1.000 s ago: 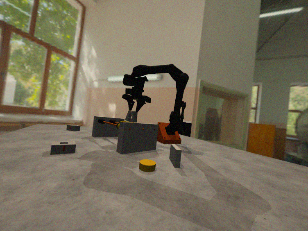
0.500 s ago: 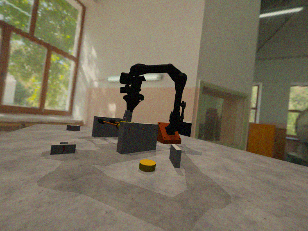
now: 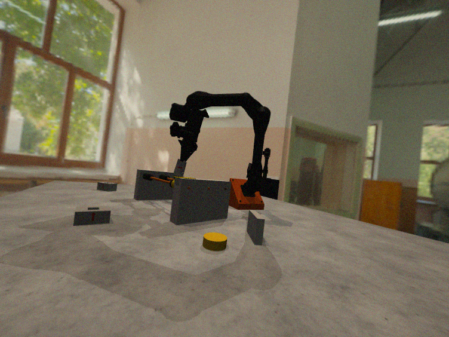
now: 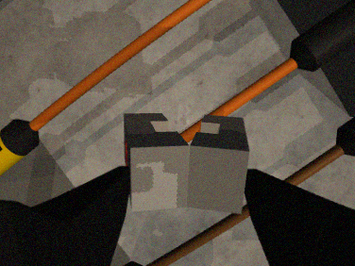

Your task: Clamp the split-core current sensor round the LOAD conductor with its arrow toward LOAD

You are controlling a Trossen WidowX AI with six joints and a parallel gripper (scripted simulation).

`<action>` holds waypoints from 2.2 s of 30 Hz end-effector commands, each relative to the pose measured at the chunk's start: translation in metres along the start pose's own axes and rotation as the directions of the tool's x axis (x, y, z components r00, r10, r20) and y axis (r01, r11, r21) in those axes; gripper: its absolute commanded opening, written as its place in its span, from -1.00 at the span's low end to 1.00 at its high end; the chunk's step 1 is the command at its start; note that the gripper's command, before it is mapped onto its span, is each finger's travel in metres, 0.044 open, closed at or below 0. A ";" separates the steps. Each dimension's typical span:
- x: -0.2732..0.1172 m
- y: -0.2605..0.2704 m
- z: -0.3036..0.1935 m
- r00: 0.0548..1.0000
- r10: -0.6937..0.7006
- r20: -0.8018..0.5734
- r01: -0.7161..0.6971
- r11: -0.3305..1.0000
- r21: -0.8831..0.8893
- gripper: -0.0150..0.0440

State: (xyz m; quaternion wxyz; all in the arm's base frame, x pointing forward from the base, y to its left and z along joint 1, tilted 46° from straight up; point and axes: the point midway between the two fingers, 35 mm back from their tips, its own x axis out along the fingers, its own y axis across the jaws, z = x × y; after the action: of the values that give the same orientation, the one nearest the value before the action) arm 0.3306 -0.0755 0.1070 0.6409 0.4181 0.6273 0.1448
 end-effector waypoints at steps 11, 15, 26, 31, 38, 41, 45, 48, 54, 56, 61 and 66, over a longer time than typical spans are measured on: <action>0.004 0.020 0.018 0.999 0.038 0.027 -0.046 0.907 0.419 -0.49; 0.006 0.025 0.022 0.998 0.048 0.032 -0.057 0.850 0.523 -0.49; 0.010 0.040 0.033 0.996 0.077 0.042 -0.082 0.635 0.768 -0.49; 0.011 0.043 0.035 0.996 0.082 0.043 -0.084 0.600 0.795 -0.49; 0.020 0.043 0.036 0.996 0.081 0.044 -0.084 0.600 0.795 -0.49; 0.025 0.044 0.036 0.996 0.081 0.044 -0.084 0.600 0.795 -0.49; 0.031 0.044 0.037 0.996 0.081 0.044 -0.084 0.600 0.795 -0.49; 0.036 0.045 0.037 0.996 0.081 0.044 -0.084 0.601 0.795 -0.49; 0.046 0.046 0.037 0.996 0.082 0.044 -0.085 0.601 0.795 -0.49; 0.049 0.046 0.037 0.996 0.082 0.044 -0.085 0.601 0.795 -0.49; 0.057 0.047 0.037 0.996 0.083 0.044 -0.085 0.601 0.795 -0.49; 0.058 0.046 0.037 0.996 0.078 0.042 -0.081 0.603 0.793 -0.49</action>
State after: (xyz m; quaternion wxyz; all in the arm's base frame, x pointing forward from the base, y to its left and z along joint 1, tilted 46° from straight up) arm 0.3907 -0.0178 0.0948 0.3829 0.6861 0.6067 -0.1207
